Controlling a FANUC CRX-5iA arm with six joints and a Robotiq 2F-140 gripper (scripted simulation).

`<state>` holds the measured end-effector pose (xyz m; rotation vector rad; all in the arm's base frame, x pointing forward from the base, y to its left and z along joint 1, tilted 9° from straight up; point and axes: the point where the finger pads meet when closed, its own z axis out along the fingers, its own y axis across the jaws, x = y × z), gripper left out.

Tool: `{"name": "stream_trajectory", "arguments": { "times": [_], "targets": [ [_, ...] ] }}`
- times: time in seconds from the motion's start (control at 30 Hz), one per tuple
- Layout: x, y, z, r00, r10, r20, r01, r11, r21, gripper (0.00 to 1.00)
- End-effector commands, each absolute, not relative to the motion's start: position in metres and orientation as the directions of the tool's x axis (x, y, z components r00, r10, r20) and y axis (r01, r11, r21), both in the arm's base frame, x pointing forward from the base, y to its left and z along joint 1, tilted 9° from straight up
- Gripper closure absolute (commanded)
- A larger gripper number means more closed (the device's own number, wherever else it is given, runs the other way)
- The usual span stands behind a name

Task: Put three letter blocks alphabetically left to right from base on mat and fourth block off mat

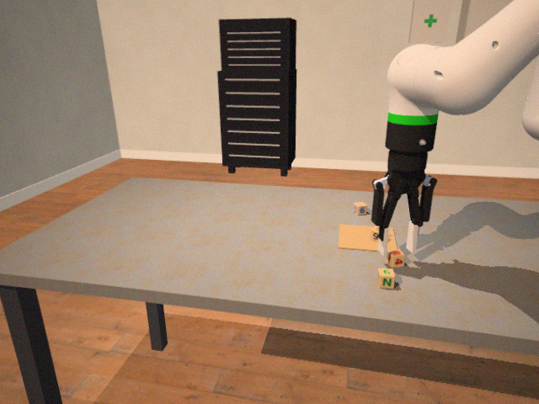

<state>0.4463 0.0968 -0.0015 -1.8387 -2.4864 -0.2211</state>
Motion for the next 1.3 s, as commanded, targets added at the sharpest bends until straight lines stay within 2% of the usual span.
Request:
{"name": "stream_trajectory", "arguments": {
  "times": [0.0,0.93,0.97,1.27],
  "targets": [
    [0.447,0.098,-0.007,-0.296,0.948,0.118,0.954,0.287,0.09,0.6],
    [0.448,0.101,-0.03,-0.296,0.948,0.118,0.954,0.287,0.09,0.6],
    [0.448,0.101,-0.03,-0.296,0.948,0.118,0.954,0.287,0.09,0.72],
    [0.448,0.101,-0.03,-0.296,0.948,0.118,0.954,0.287,0.09,0.72]
  ]
}}
